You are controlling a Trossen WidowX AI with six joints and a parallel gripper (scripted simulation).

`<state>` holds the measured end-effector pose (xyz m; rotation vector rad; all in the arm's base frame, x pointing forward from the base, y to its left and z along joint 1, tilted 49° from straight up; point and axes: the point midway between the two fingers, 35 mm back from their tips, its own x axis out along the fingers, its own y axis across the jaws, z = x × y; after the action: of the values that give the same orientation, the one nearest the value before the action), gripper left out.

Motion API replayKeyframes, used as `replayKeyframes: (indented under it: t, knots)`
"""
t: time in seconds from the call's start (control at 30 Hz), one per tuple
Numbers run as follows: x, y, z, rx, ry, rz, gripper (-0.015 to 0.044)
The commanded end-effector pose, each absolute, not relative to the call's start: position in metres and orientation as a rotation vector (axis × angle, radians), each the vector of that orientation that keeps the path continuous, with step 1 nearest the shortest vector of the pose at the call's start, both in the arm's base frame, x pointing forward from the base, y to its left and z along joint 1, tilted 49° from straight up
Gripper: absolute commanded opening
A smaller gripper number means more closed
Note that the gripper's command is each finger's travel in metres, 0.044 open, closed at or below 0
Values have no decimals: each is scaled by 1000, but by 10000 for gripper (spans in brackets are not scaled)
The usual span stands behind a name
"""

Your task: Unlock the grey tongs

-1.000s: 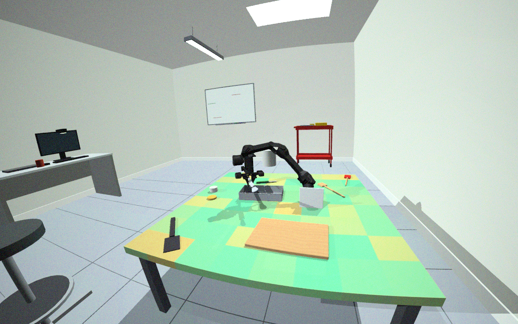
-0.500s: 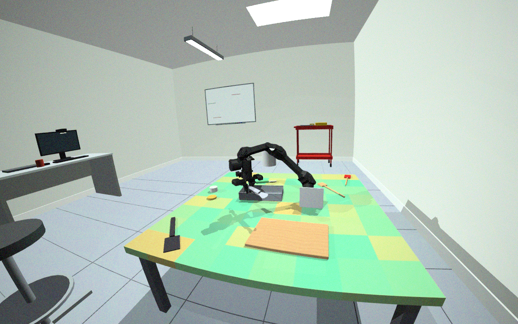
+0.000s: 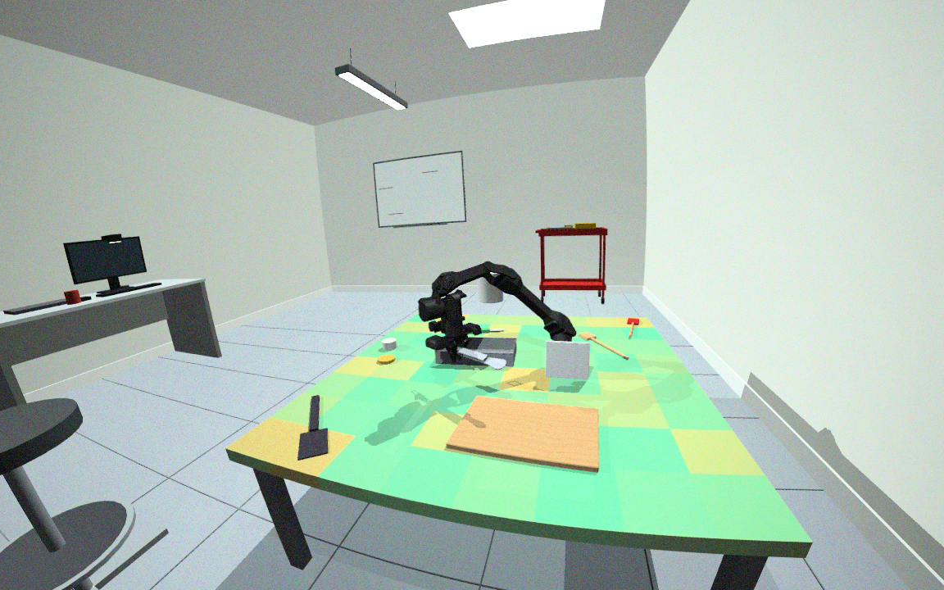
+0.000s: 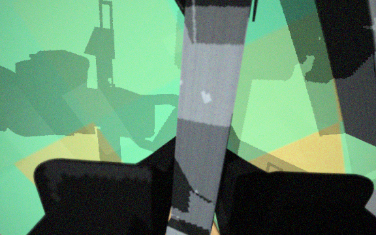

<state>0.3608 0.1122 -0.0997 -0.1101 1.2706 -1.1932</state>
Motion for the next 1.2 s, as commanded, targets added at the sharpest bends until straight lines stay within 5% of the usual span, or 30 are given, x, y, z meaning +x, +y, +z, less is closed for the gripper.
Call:
replayKeyframes:
  t: [0.0,1.17]
  knots:
    - [350,137,-110,-148,1317,-1121,-150]
    - [145,287,-222,-745,1742,-393,-150]
